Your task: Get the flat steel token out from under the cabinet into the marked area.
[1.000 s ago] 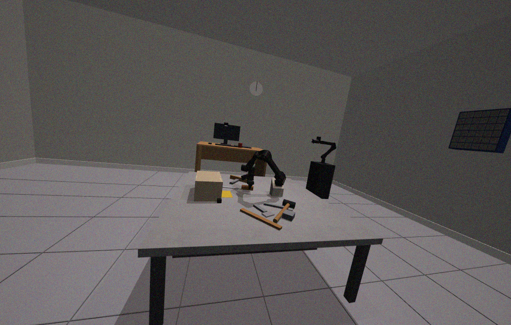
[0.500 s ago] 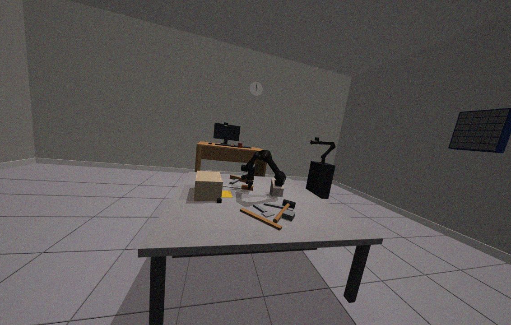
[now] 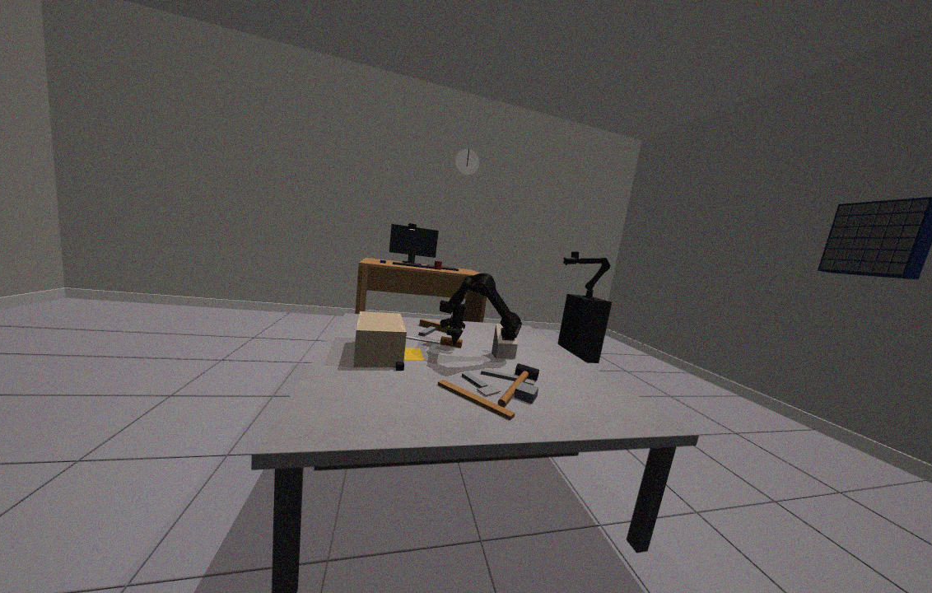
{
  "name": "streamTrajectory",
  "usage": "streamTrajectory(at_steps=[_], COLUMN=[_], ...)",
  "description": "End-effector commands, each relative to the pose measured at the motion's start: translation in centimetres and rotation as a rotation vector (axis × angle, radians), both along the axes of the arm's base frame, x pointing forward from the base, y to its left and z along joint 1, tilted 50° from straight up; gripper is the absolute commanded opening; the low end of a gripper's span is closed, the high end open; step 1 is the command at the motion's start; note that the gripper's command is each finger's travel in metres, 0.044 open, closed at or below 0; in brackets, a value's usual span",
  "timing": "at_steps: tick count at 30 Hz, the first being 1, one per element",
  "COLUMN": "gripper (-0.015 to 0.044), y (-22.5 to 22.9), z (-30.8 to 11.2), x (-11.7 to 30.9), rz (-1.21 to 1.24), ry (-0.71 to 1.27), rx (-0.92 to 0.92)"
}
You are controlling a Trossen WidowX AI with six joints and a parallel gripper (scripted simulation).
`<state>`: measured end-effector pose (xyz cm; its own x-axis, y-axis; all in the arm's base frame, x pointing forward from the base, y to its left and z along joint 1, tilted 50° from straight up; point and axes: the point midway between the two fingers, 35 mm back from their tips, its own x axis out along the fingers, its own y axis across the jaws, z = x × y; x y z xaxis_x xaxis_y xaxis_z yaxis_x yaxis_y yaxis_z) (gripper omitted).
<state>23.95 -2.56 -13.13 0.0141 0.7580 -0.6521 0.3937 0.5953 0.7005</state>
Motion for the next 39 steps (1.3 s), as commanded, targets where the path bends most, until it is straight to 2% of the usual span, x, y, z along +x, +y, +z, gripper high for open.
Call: streamTrajectory(at_steps=[1, 39], gripper=[0.0000, 0.0000], y=[-0.3, 1.7], z=[-0.1, 2.2], x=[0.2, 1.1], rz=[-0.029, -0.083], ry=[0.028, 0.091], rx=[-0.004, -0.001])
